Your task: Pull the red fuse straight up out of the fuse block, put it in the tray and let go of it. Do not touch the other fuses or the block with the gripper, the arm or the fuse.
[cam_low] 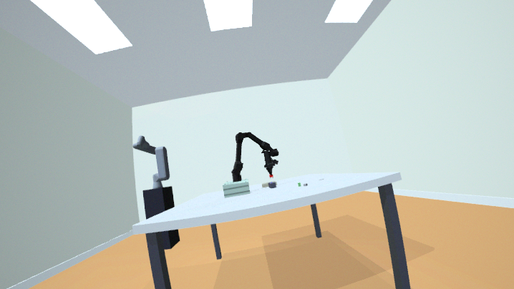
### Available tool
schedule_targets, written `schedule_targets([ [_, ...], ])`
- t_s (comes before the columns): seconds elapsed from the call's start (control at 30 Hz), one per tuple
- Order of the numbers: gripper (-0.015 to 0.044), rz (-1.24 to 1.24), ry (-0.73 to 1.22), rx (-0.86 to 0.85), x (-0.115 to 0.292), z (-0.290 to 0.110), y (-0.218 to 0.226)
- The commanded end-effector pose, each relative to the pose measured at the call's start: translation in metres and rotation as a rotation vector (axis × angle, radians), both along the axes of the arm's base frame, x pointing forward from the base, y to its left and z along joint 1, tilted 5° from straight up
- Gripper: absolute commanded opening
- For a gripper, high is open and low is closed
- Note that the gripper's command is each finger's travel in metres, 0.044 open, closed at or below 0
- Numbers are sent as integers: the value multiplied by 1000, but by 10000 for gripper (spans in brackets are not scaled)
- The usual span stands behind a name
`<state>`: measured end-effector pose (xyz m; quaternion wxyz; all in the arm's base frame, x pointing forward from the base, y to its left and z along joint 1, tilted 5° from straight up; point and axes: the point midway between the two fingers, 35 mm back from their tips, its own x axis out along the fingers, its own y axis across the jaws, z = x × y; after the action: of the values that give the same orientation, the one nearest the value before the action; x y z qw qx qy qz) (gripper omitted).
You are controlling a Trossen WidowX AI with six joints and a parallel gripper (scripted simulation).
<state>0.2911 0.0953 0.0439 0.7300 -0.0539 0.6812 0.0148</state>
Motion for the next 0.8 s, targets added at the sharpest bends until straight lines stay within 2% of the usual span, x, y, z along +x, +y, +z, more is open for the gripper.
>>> schedule_targets([
  [0.0,0,-3,5,-3,-4,-3,26],
  [0.4,0,-3,5,0,-22,-8,90],
  [0.77,0,-3,5,0,-23,-16,93],
])
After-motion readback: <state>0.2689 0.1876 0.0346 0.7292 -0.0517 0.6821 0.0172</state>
